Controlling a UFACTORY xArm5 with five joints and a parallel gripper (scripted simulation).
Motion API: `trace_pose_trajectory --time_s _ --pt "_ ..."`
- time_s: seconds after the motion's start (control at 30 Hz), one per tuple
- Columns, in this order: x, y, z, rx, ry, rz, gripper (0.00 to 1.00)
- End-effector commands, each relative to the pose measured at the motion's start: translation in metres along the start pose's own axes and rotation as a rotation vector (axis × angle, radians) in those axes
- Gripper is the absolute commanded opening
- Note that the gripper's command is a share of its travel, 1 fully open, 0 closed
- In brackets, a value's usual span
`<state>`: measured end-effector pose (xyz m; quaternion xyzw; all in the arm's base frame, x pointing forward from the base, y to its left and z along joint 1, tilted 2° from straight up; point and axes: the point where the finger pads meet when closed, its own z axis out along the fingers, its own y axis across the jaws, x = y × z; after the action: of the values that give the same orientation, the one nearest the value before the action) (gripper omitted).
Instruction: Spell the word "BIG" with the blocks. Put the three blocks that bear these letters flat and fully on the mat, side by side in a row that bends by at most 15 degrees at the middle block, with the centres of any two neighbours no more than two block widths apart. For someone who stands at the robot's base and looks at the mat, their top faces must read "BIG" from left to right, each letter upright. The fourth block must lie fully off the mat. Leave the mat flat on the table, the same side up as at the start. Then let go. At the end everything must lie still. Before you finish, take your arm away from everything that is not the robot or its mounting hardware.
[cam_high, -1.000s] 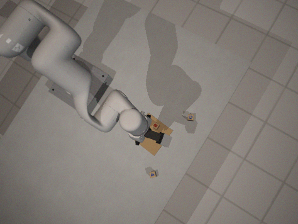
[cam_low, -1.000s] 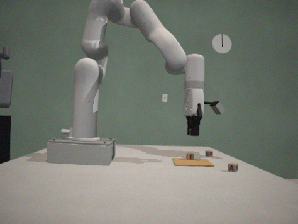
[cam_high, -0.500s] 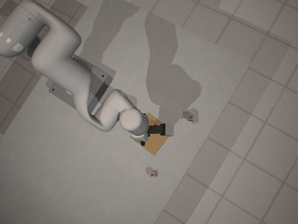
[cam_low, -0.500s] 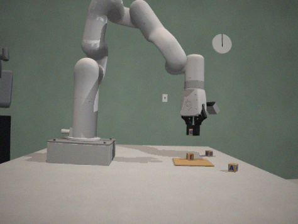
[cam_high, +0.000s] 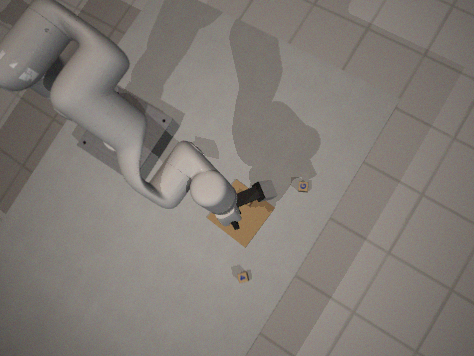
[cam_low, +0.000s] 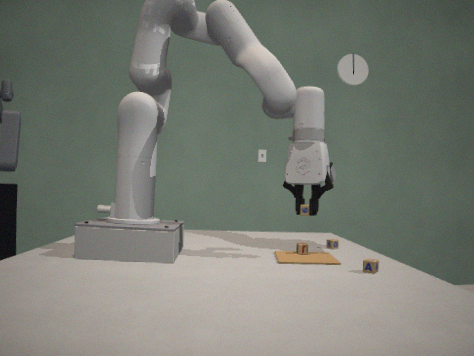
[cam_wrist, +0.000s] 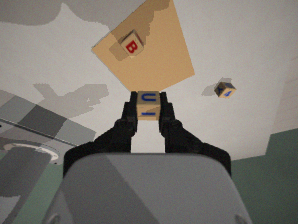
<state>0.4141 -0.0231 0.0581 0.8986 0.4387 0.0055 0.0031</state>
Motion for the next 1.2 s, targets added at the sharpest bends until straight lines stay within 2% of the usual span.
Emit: trace_pose_trajectory --time_s 0.0,0.13,0.2,0.63,1.17 --pt "0.0013 0.0006 -0.0012 -0.003 0.002 -0.139 0.21" --pt "0.0015 0.0003 -0.0013 -0.003 0.002 -0.193 0.21" --pt "0.0019 0.0 -0.0013 -0.004 0.002 -0.289 0.21" --pt "0.0031 -0.0012 -0.0015 -0.004 0.002 -0.59 0.21" --pt "0.0032 -0.0013 -0.0015 -0.004 0.001 -0.613 0.21"
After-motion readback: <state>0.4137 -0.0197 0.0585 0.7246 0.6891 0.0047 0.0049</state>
